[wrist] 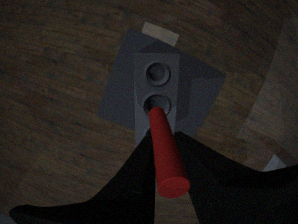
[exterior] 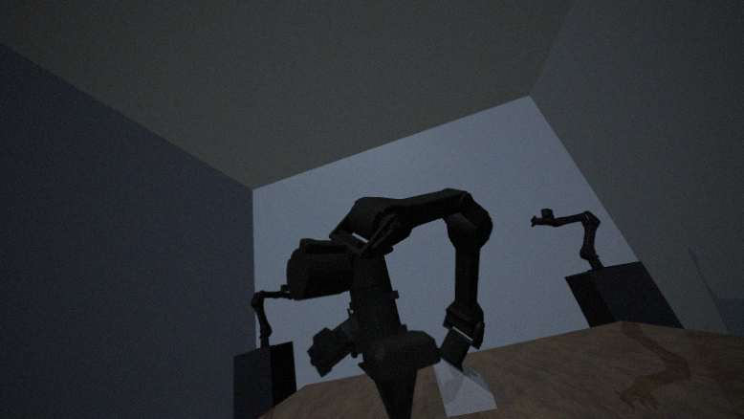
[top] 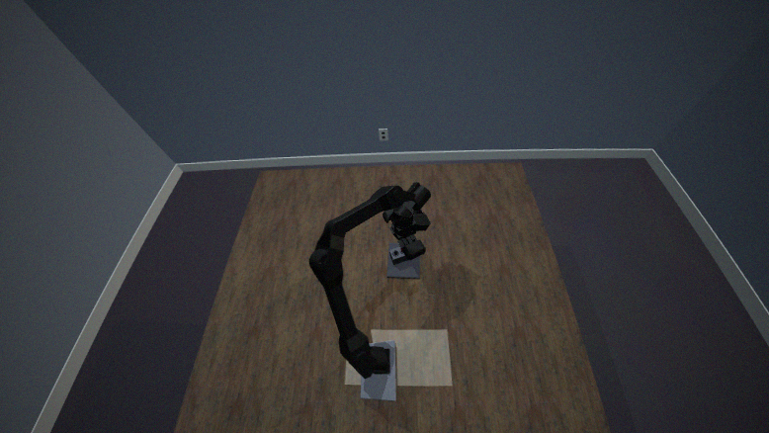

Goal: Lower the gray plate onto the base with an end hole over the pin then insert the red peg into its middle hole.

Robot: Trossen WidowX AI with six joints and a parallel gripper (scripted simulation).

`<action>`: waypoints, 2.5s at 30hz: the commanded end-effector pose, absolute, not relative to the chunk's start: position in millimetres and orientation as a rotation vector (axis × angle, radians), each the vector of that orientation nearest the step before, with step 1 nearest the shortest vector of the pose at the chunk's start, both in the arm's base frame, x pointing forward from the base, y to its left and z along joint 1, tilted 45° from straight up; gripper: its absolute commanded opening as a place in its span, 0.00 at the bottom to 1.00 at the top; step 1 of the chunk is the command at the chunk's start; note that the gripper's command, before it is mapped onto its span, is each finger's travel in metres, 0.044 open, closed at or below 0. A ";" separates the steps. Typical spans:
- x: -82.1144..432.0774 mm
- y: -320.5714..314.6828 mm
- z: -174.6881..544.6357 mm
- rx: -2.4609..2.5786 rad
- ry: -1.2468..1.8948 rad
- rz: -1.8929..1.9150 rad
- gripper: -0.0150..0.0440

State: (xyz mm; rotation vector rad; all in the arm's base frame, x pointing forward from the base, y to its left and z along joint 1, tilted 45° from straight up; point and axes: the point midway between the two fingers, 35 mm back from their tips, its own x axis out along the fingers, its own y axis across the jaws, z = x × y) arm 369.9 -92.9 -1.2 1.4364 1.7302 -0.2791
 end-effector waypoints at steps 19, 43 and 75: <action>371.3 -84.6 -15.2 1.428 1.727 -0.278 0.25; 372.4 -85.6 -14.2 1.421 1.723 -0.277 0.25; 370.2 -82.4 -14.5 1.421 1.723 -0.277 0.25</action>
